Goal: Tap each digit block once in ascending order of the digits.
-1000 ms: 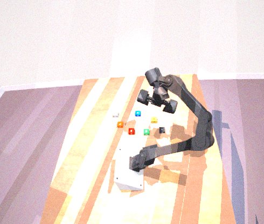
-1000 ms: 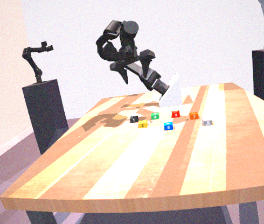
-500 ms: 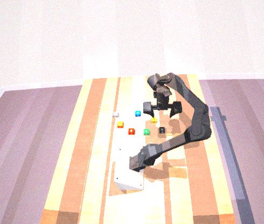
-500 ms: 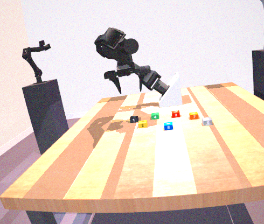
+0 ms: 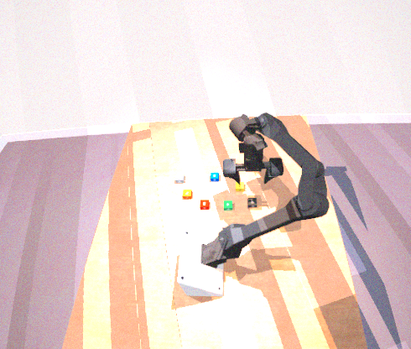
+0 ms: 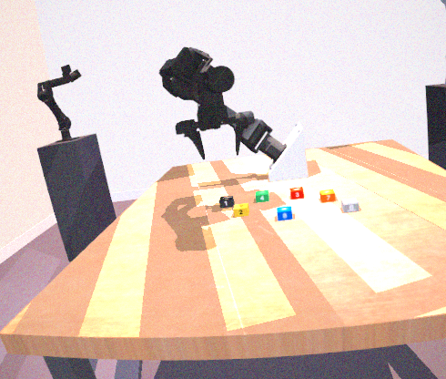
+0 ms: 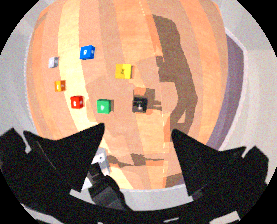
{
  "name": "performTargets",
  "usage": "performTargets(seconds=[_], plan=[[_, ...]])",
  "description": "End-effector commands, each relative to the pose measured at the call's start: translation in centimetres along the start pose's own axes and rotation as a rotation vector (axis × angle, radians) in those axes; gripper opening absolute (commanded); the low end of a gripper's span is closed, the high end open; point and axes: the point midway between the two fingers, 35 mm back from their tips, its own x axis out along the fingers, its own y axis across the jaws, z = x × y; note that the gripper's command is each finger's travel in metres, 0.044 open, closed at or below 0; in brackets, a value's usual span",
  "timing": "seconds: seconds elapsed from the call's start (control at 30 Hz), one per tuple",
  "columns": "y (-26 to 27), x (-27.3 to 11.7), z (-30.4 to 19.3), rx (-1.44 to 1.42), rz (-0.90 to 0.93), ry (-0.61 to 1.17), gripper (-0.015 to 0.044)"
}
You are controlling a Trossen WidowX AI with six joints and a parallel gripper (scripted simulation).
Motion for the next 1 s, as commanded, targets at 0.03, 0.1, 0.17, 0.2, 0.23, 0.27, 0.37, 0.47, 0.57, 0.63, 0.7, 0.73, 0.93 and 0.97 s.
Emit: performTargets(seconds=[0.03, 0.1, 0.17, 0.2, 0.23, 0.27, 0.37, 0.47, 0.57, 0.63, 0.7, 0.73, 0.93, 0.97], plan=[[1.0, 0.0, -0.1, -0.007, 0.007, 0.002, 0.0400], [3.9, -0.1, -0.5, -0.009, 0.013, 0.002, 0.0400], [6.9, -0.1, -1.4, -0.009, 0.012, 0.003, 0.0400], [7.9, -0.1, -1.9, -0.008, 0.009, 0.003, 0.0400], [8.6, -0.1, -2.2, -0.007, 0.008, 0.004, 0.0400], [8.8, -0.1, -2.3, -0.007, 0.007, 0.004, 0.0400], [8.8, -0.1, -2.3, -0.007, 0.007, 0.004, 0.0400], [8.8, -0.1, -2.3, -0.007, 0.007, 0.004, 0.0400], [8.8, -0.1, -2.3, -0.007, 0.007, 0.004, 0.0400], [8.8, -0.1, -2.3, -0.007, 0.007, 0.004, 0.0400], [8.8, -0.1, -2.3, -0.007, 0.007, 0.004, 0.0400], [8.8, -0.1, -2.3, -0.007, 0.007, 0.004, 0.0400], [8.8, -0.1, -2.3, -0.007, 0.007, 0.004, 0.0400], [8.8, -0.1, -2.3, -0.007, 0.007, 0.004, 0.0400]])
